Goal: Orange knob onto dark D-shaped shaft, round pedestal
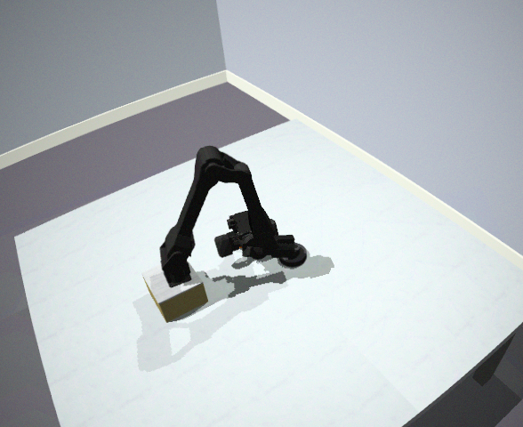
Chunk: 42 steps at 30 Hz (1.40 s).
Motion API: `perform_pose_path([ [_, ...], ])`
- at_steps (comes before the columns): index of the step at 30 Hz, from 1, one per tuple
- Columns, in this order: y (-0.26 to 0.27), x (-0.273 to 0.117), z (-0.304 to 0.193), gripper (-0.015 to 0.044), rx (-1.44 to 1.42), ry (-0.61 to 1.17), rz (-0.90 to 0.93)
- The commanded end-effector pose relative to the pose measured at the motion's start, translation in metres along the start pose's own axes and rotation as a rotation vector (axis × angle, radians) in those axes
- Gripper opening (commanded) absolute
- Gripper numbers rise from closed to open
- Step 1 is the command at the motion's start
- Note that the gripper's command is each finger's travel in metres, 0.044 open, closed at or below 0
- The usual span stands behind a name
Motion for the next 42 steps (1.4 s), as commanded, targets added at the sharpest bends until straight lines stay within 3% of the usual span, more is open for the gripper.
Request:
perform_pose_path([
  [1, 0.0009, -0.0023, -0.0051, 0.0179, 0.001, -0.053, -0.007],
  [5, 0.0005, -0.0034, -0.0008, 0.0179, 0.002, 0.001, -0.006],
  [8, 0.0004, -0.0019, -0.0017, 0.0258, -0.001, -0.021, -0.006],
  [32, 0.0004, -0.0019, -0.0017, 0.026, -0.001, -0.021, -0.006],
  [39, 0.0004, -0.0019, -0.0017, 0.044, -0.001, -0.021, -0.006],
  [42, 0.0004, -0.0019, -0.0017, 0.044, -0.001, -0.021, -0.006],
])
Point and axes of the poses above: the point midway between the two fingers, 35 mm back from their tips, its own x axis out along the fingers, its own y axis across the jaws, z = x × y, the point moved 5 cm from there along -x, back along the fingers, and after that the axes turned 4 degrees about -x, right-handed, at the moved point
